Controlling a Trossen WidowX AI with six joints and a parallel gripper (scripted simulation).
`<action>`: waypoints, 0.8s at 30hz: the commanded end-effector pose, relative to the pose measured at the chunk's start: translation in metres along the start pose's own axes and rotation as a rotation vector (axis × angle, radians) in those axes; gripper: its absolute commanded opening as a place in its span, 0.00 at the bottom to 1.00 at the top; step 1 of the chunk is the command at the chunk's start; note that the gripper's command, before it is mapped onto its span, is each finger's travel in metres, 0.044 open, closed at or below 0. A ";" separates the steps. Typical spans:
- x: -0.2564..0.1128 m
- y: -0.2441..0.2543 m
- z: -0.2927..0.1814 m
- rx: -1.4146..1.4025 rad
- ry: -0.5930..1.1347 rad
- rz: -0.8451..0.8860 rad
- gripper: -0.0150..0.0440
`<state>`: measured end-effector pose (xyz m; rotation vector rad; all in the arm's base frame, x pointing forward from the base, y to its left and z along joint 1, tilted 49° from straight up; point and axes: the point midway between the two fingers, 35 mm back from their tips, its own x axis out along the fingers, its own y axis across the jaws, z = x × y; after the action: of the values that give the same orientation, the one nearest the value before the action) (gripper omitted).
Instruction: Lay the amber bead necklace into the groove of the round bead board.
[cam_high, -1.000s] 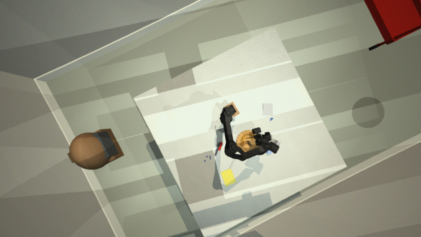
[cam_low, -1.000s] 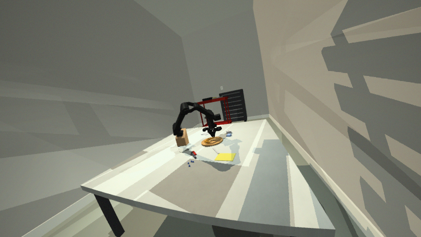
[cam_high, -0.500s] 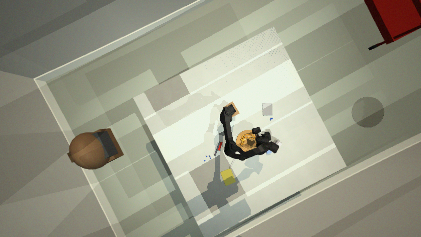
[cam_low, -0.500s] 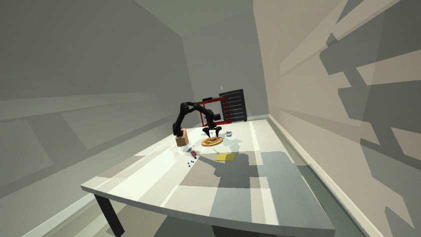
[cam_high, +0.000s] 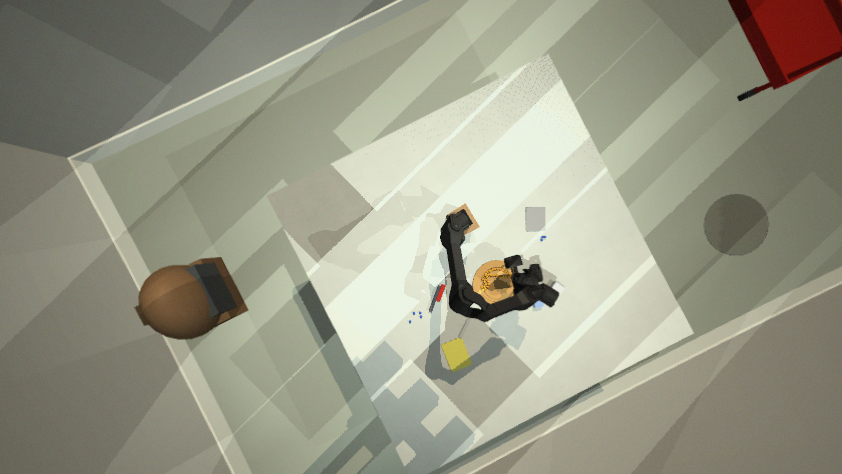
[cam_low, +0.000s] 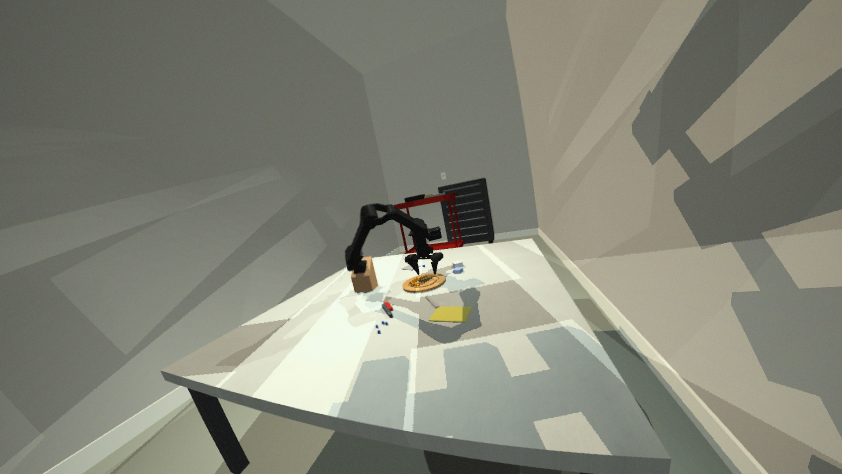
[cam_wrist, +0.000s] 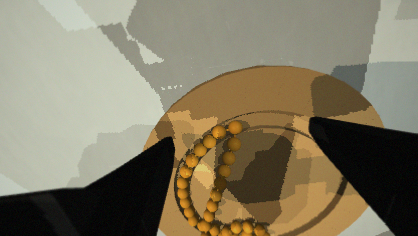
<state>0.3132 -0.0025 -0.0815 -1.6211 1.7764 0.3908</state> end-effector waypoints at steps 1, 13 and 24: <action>-0.001 0.000 0.001 0.001 -0.004 0.003 1.00; -0.033 0.009 -0.021 -0.127 -0.005 0.004 0.64; -0.025 0.007 -0.020 -0.121 -0.006 -0.002 0.46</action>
<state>0.2996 0.0040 -0.0527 -1.7007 1.7808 0.5112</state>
